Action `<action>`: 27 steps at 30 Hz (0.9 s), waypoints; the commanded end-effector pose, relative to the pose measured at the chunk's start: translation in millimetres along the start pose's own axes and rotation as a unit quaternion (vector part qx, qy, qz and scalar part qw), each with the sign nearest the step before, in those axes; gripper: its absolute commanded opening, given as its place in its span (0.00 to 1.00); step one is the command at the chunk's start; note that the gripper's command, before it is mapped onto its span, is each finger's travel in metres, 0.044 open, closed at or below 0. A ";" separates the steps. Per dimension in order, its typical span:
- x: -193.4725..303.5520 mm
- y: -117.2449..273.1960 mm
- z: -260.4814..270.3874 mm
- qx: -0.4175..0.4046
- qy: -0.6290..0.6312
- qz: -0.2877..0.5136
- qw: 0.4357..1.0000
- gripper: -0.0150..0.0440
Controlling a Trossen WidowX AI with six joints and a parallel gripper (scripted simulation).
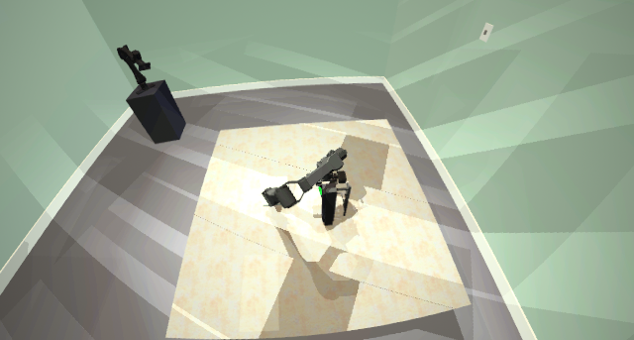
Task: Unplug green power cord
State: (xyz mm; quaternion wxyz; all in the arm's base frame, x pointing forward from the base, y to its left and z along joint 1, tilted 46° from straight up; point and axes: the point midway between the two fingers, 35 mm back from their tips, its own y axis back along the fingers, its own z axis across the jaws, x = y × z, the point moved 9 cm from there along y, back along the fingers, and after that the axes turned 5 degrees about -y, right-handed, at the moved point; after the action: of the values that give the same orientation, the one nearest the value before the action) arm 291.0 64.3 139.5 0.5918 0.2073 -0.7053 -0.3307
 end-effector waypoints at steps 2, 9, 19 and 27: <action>0.0 0.1 0.0 0.000 0.000 0.000 1.000 0.49; 0.0 0.1 0.0 0.000 0.000 0.000 1.000 0.41; 0.0 0.1 0.0 0.000 0.000 0.000 1.000 0.30; 0.0 0.1 0.0 0.000 0.000 0.000 1.000 0.25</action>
State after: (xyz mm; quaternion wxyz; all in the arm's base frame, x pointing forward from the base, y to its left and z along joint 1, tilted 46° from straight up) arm 290.9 64.6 139.4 0.5918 0.2076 -0.7048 -0.3315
